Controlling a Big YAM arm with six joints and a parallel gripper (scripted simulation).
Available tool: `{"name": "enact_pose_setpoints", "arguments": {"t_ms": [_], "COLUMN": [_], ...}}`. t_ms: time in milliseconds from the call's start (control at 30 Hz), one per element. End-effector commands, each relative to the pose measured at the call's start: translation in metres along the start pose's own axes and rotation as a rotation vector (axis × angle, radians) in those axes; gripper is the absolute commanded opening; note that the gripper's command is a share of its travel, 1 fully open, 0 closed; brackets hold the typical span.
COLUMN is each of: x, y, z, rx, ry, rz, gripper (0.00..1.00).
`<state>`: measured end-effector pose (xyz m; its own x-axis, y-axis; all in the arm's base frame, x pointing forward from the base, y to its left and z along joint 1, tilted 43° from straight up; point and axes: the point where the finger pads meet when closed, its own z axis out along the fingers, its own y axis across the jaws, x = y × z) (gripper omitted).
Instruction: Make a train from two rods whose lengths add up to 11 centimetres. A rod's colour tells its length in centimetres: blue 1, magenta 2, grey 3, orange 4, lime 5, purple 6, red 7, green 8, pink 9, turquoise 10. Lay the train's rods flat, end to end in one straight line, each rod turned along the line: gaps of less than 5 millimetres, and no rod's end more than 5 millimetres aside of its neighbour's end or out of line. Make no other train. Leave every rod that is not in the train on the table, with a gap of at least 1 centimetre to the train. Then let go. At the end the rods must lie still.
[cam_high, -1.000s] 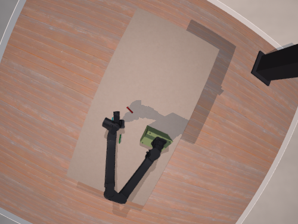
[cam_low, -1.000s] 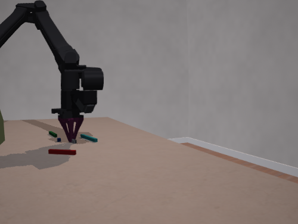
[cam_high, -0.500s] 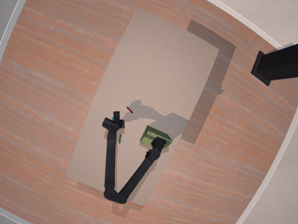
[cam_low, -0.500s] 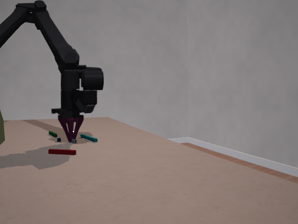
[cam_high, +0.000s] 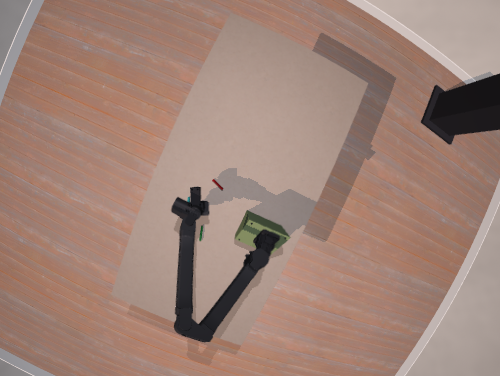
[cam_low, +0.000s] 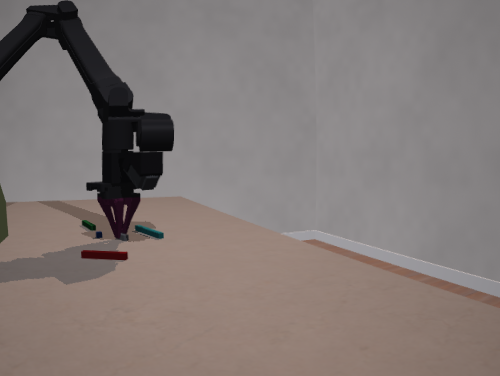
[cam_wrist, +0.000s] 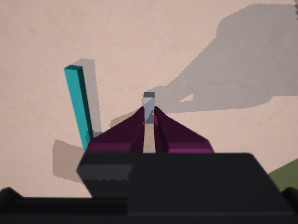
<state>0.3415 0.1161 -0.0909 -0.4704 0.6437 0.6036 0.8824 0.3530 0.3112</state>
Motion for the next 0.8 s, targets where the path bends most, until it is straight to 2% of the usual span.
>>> {"name": "enact_pose_setpoints", "arguments": {"t_ms": [0,133,167,233,267,400,433,767], "x": [-0.0026,-0.0026,-0.0026,-0.0026,-0.0026,-0.0026,-0.0026,-0.0028], "y": [-0.0011,-0.0011,-0.0011,-0.0011,-0.0011,-0.0011,-0.0011,-0.0009], "z": [-0.0011,-0.0011,-0.0011,-0.0011,-0.0011,-0.0011,-0.0011,-0.0027], "rx": [-0.005,-0.005,-0.005,-0.005,-0.005,-0.005,-0.005,-0.006], "ry": [-0.002,-0.002,-0.002,-0.002,-0.002,-0.002,-0.002,-0.003], "rz": [0.014,0.014,0.014,0.014,0.014,0.014,0.014,0.014], "gripper": [0.08,0.12,0.16,0.16,0.2,0.2,0.23,0.23]}}
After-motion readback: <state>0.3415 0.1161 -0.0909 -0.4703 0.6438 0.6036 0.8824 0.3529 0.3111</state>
